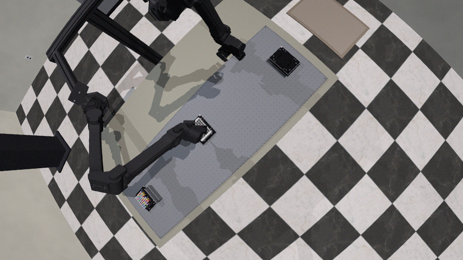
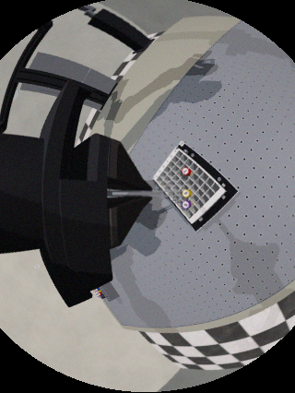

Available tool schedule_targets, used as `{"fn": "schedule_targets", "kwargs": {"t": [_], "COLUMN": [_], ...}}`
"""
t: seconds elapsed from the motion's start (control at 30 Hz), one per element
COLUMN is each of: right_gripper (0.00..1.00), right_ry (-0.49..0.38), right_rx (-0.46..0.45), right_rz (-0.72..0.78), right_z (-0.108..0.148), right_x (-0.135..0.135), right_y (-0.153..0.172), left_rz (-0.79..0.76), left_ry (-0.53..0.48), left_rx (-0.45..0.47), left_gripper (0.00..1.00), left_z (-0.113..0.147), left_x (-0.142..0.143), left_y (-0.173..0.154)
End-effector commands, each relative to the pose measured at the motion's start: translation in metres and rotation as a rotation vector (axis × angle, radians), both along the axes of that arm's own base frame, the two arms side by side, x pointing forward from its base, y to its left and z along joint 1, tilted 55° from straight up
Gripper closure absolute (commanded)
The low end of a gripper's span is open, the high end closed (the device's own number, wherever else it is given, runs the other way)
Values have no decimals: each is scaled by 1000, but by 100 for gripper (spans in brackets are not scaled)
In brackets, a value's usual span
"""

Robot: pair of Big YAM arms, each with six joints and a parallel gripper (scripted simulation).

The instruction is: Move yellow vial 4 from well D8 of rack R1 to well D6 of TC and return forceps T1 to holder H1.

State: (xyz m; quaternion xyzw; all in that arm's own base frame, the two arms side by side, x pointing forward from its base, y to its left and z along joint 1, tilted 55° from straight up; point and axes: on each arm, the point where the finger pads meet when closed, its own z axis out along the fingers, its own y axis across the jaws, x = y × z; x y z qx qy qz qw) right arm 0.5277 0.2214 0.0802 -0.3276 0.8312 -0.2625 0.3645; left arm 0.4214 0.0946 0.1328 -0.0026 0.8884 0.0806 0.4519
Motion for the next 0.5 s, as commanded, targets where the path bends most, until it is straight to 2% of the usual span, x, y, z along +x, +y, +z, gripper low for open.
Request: {"fn": "schedule_targets", "kwargs": {"t": [0.0, 0.47], "right_gripper": [93, 93], "right_ry": [-14, -7], "right_rx": [0, -4], "right_rz": [6, 1], "right_z": [4, -2], "right_x": [6, 9], "right_y": [0, -3], "left_rz": [-2, -2], "left_ry": [-48, -48], "left_rx": [23, 23], "left_gripper": [0, 0], "left_z": [17, 17], "left_x": [3, 3], "left_y": [3, 3]}}
